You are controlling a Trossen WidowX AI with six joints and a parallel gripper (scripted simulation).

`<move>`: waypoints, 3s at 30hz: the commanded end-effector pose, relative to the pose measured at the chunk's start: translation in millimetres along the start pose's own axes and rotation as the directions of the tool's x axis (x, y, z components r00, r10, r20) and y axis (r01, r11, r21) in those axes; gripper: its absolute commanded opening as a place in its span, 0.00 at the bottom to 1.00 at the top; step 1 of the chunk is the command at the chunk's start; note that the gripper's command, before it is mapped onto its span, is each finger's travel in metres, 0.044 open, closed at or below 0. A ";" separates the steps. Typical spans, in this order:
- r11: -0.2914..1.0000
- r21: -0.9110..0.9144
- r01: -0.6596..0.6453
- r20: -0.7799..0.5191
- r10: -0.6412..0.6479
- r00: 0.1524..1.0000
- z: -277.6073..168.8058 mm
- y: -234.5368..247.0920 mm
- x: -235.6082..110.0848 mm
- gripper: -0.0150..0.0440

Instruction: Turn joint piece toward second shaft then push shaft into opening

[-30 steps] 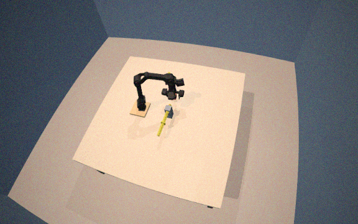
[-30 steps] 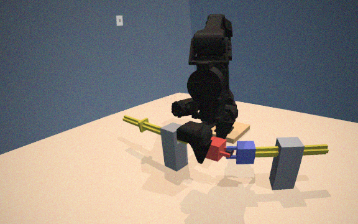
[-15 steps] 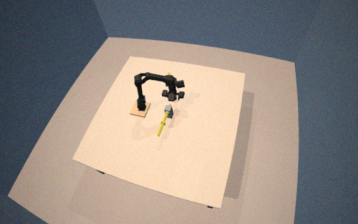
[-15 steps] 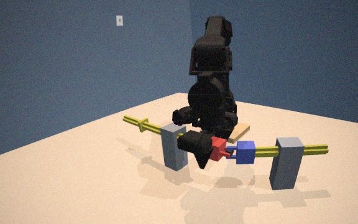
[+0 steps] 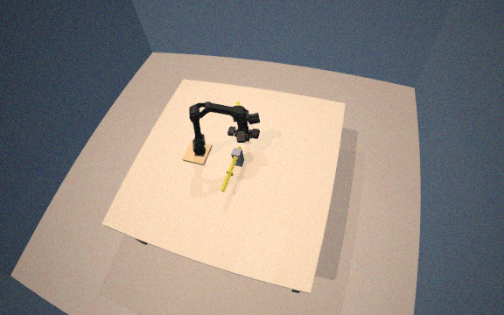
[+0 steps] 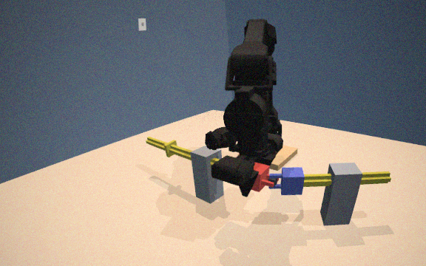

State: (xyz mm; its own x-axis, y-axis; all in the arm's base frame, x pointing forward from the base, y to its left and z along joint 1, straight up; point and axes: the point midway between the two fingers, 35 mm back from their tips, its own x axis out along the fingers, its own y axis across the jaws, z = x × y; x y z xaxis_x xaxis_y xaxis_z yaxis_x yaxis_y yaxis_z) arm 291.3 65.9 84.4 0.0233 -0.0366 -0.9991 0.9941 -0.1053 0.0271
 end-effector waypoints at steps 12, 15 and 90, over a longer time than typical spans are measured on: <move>1.000 0.005 0.001 -0.002 -0.001 1.000 -0.3 0.0 0.7 0.56; 1.000 0.005 0.001 -0.002 -0.001 1.000 -0.3 0.0 0.7 0.56; 1.000 0.000 0.000 0.000 0.000 1.000 0.0 0.0 0.0 0.52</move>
State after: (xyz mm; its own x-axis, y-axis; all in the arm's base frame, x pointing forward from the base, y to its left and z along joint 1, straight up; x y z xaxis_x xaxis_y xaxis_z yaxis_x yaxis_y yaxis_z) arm 291.3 65.9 84.4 0.0231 -0.0366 -0.9991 0.9940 -0.1058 0.0269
